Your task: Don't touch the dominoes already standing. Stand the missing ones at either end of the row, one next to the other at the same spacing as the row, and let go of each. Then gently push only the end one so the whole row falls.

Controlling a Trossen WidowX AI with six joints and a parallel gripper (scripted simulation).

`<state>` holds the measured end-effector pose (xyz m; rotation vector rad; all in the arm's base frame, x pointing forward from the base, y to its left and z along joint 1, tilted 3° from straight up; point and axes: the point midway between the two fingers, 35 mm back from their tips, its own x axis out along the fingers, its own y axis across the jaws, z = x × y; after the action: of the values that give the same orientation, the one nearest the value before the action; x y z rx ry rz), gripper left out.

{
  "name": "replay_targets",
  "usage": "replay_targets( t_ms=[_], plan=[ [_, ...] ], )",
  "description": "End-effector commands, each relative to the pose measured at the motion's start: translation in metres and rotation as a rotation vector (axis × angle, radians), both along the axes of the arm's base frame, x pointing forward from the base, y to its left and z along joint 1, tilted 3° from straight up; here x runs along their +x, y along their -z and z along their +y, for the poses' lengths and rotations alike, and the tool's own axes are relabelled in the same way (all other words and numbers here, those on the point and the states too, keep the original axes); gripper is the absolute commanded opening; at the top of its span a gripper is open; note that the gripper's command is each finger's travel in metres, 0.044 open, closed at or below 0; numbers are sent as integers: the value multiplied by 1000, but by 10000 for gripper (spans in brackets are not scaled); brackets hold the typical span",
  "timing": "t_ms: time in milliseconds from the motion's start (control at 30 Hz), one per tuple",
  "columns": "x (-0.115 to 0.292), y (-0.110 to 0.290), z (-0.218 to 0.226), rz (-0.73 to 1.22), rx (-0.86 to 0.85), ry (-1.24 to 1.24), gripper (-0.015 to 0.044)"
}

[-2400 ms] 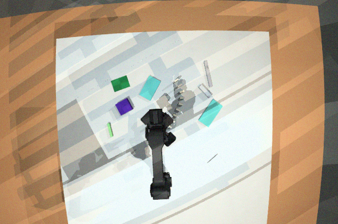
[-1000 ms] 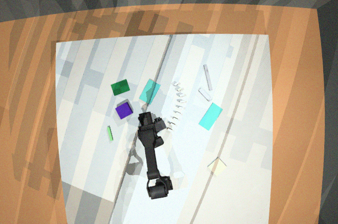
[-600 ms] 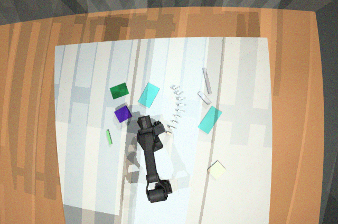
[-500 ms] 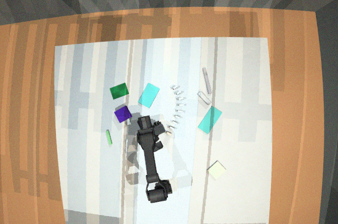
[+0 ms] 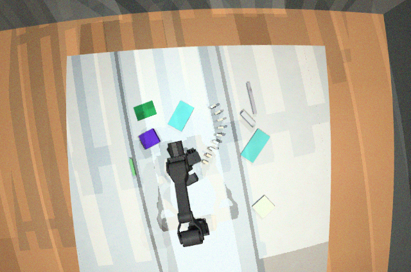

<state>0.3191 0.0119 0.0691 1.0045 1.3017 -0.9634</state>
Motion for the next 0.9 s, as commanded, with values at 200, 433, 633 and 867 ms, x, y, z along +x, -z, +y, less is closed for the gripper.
replay_targets(
  t_ms=[200,433,633,867],
  plan=[
    [-1,-111,3,-33,-3,4,26],
    [-4,-144,4,-33,-3,4,26],
    [-8,-144,22,-32,-24,-402,26],
    [-19,-143,57,-29,-67,-1217,26]
  ],
)
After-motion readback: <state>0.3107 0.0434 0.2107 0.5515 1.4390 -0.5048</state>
